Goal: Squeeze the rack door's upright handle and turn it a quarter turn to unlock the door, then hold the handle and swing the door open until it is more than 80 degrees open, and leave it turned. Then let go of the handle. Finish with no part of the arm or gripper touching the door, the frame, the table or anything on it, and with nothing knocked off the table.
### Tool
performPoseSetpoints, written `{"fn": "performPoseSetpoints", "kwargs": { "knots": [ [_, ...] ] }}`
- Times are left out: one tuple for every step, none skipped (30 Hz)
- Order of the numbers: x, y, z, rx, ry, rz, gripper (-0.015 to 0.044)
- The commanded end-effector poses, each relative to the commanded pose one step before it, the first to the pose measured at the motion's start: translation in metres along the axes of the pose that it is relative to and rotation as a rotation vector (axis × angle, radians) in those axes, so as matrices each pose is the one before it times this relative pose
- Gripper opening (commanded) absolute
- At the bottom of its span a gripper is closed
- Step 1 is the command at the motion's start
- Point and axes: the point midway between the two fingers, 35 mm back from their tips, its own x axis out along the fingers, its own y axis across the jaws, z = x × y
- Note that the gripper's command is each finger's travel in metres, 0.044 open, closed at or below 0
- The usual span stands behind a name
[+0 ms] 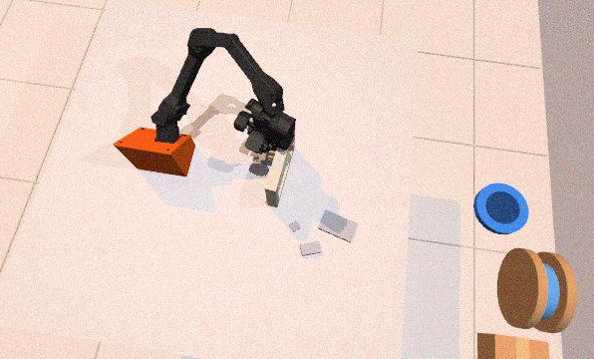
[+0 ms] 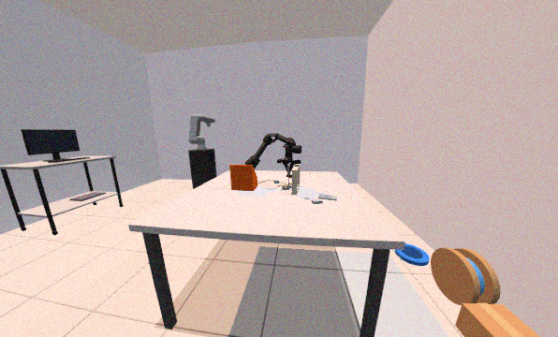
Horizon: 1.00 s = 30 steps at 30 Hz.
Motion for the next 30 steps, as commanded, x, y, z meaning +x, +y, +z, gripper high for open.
{"fn": "performPoseSetpoints", "kwargs": {
  "knots": [
    [-0.00017,0.00001,-0.00047,0.0009,0.00268,0.00014,0.0027],
    [0.0,0.0,0.0,0.0,0.0,0.0,0.002],
    [0.0,0.0,0.0,0.0,0.0,0.0,0.0015],
    [0.0,0.0,0.0,0.0,0.0,0.0,0.0015],
    [0.0,0.0,0.0,0.0,0.0,0.0,0.0015],
    [0.0,-0.00012,0.00008,-0.0032,-0.00001,0.0,0.0015],
    [-0.00001,-0.00035,0.00025,-0.0095,-0.00002,-0.00001,0.0015],
    [-0.00002,-0.00059,0.00041,-0.0159,-0.00003,-0.00001,0.0015],
    [-0.00002,-0.00069,0.00045,-0.0184,-0.00008,0.00001,0.0015],
    [-0.00002,-0.00075,0.00047,-0.0197,-0.00009,0.00001,0.0015],
    [-0.00002,-0.00076,0.00045,-0.0197,-0.00009,0.00001,0.0015],
    [-0.00001,-0.00079,0.00044,-0.0197,-0.00003,-0.00002,0.0015],
    [-0.00001,-0.0008,0.00043,-0.0197,-0.00003,-0.00002,0.0015],
    [-0.00001,-0.00081,0.00041,-0.0197,-0.00002,-0.00002,0.0015],
    [-0.00001,-0.00083,0.0004,-0.019,-0.00002,-0.00002,0.0015],
    [0.0,-0.00084,0.00039,-0.019,-0.00002,-0.00003,0.0015],
    [0.0,-0.00084,0.00037,-0.019,-0.00002,-0.00003,0.0015],
    [-0.00001,-0.00095,0.00042,-0.0189,-0.00003,-0.00003,0.0015],
    [0.0,-0.00096,0.0004,-0.019,-0.00002,-0.00003,0.0015],
    [0.0,-0.00097,0.00038,-0.019,-0.00002,-0.00003,0.0015],
    [0.00001,-0.00113,0.00046,-0.0186,-0.00009,-0.00003,0.0015],
    [0.00001,-0.00114,0.00044,-0.0186,-0.00008,-0.00003,0.0015],
    [0.00001,-0.00115,0.00041,-0.0186,-0.00008,-0.00003,0.0015],
    [-0.00001,-0.00128,0.00044,-0.0186,-0.00002,-0.00004,0.0015],
    [0.0,-0.00129,0.00041,-0.0187,-0.00001,-0.00004,0.0015],
    [0.0,-0.0013,0.00038,-0.0187,-0.00001,-0.00004,0.0015],
    [0.0,-0.00142,0.00042,-0.0179,-0.00011,-0.00012,0.0015],
    [0.0,-0.00143,0.00039,-0.0179,-0.00008,-0.00011,0.0015],
    [0.00001,-0.00144,0.00036,-0.0179,-0.00004,-0.00008,0.0015],
    [0.0,-0.0016,0.00043,-0.0176,-0.00001,-0.00004,0.0015]
  ]
}}
